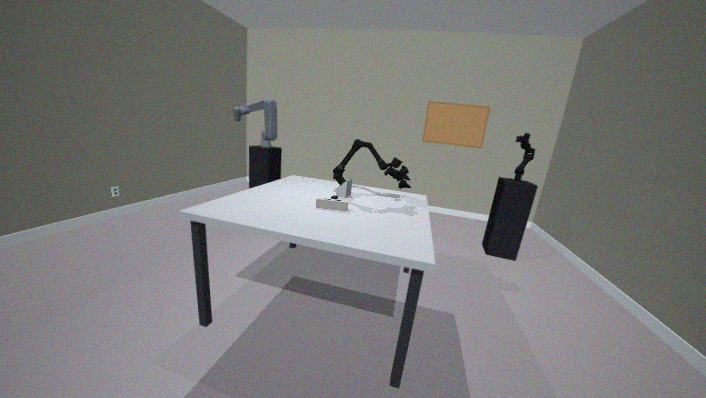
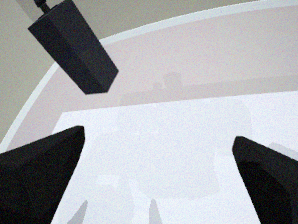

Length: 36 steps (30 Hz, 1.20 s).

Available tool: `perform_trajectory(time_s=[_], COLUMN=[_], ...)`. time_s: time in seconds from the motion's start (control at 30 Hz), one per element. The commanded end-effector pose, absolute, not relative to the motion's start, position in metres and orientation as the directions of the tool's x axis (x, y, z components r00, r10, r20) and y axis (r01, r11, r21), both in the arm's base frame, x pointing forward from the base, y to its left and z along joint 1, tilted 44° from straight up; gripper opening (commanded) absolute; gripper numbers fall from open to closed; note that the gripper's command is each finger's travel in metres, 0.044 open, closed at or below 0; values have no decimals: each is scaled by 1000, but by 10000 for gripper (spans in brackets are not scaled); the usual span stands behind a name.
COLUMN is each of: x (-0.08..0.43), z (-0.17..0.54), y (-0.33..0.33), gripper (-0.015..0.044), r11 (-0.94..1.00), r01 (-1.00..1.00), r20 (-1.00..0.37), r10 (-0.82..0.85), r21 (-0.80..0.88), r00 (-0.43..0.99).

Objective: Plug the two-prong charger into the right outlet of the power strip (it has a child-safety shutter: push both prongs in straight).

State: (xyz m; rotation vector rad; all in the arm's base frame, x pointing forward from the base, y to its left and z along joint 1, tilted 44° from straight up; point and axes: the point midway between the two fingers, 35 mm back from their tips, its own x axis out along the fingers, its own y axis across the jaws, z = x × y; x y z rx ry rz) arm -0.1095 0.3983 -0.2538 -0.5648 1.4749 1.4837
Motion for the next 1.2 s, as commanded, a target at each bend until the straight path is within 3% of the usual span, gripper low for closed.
perform_trajectory(time_s=[0.0,1.17], x=[-88,112], z=[-250,-191], y=[397,329], gripper=[440,440], r11=[236,814], r01=[-847,-578], r20=[-867,-998], r10=[285,52], r21=[477,57], r00=[-409,-25])
